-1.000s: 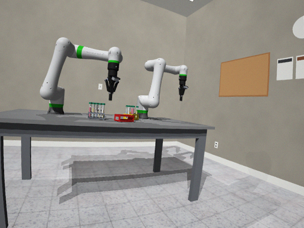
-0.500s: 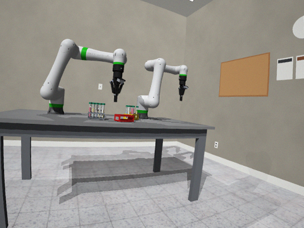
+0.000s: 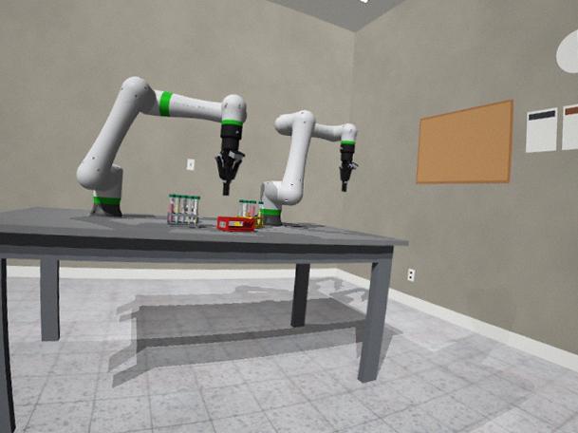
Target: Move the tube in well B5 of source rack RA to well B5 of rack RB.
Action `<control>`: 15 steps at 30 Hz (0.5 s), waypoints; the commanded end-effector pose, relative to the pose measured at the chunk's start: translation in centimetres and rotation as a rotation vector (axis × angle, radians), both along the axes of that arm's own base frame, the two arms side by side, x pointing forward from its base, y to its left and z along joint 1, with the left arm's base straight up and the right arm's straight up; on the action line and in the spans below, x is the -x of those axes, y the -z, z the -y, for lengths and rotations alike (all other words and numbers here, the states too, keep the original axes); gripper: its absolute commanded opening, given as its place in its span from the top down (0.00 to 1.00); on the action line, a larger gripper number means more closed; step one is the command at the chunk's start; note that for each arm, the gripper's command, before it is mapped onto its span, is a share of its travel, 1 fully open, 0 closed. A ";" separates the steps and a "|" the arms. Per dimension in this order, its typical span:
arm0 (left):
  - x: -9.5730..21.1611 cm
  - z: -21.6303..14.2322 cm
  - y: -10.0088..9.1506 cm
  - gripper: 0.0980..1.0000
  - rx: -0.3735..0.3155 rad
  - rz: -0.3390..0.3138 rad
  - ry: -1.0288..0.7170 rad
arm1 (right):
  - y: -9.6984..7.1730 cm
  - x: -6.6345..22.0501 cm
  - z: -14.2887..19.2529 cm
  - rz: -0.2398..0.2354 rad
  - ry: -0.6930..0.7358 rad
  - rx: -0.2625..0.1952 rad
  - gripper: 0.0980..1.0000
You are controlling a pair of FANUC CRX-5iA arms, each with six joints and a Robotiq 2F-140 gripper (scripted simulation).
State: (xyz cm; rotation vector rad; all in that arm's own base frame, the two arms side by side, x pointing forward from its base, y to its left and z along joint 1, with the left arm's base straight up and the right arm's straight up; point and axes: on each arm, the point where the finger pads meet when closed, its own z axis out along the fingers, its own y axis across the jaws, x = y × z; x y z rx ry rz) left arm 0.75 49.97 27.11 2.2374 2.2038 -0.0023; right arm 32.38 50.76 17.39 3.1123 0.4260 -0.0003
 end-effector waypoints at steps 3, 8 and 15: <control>0.0 0.0 -0.1 1.00 -0.002 0.000 0.000 | -0.1 0.0 0.0 0.001 0.000 -0.002 1.00; 0.0 0.0 -0.1 1.00 -0.002 0.000 0.000 | 0.1 -1.2 -0.3 -0.061 0.071 0.032 1.00; 0.0 0.0 -0.1 1.00 -0.002 0.000 0.000 | 0.2 -1.4 -0.4 -0.164 0.189 0.088 1.00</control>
